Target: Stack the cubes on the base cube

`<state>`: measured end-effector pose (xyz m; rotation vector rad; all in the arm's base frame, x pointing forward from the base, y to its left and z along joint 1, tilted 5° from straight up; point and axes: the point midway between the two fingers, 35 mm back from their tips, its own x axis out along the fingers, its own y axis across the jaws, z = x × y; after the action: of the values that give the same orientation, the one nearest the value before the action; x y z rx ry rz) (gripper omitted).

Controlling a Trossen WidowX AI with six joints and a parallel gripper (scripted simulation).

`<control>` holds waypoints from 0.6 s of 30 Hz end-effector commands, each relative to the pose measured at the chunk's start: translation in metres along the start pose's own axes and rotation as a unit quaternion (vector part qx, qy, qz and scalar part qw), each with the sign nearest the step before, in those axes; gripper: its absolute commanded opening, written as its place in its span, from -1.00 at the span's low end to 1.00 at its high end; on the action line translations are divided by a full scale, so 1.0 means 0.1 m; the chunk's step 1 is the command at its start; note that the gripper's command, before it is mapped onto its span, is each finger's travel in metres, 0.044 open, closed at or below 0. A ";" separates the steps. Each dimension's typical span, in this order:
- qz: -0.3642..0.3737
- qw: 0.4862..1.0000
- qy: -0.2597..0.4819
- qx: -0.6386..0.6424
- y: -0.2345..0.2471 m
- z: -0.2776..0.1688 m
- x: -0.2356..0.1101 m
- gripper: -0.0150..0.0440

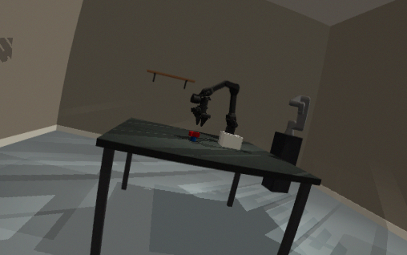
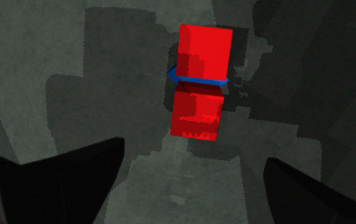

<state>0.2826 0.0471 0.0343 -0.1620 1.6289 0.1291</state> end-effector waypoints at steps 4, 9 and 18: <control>0.000 1.000 -0.003 0.000 0.00 0.02 -0.05 0.86; 0.002 1.000 -0.002 0.000 0.54 0.11 -0.05 0.86; 0.005 1.000 -0.001 0.000 1.27 0.09 -0.07 0.86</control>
<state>0.2711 0.1606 0.0377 -0.1737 1.6263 0.1534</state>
